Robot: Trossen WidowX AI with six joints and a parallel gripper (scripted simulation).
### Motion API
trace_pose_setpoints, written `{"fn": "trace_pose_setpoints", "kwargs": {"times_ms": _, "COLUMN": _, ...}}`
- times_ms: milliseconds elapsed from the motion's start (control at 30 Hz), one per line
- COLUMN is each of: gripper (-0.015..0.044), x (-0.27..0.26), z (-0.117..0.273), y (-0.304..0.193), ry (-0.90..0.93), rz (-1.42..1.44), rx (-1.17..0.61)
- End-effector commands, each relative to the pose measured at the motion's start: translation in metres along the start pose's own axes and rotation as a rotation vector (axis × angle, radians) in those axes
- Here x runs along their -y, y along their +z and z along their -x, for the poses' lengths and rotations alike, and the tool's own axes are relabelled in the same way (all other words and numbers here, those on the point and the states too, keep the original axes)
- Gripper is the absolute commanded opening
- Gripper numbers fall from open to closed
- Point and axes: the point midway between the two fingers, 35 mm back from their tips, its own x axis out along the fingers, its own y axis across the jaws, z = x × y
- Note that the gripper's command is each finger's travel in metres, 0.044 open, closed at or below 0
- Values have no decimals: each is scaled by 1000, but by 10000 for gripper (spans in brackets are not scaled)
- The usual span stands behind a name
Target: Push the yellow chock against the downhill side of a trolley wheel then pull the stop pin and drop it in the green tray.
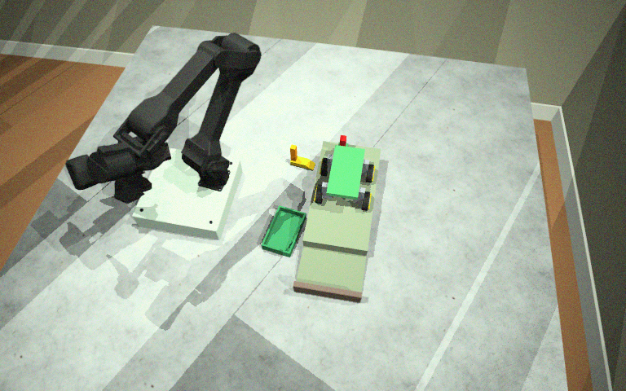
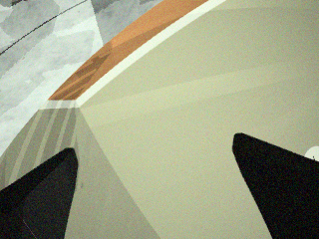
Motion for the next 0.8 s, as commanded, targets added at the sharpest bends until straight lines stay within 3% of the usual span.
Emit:
{"fn": "trace_pose_setpoints", "kwargs": {"times_ms": 0, "gripper": 374, "x": 1, "z": 0, "y": 1, "ry": -2, "rz": 1, "rx": 4}}
{"fn": "trace_pose_setpoints", "kwargs": {"times_ms": 233, "gripper": 190, "x": 17, "z": 20, "y": 33, "ry": -91, "rz": 48, "rx": 139}}
{"fn": "trace_pose_setpoints", "kwargs": {"times_ms": 767, "gripper": 190, "x": 32, "z": 91, "y": 108, "ry": -278, "rz": 218, "rx": 489}}
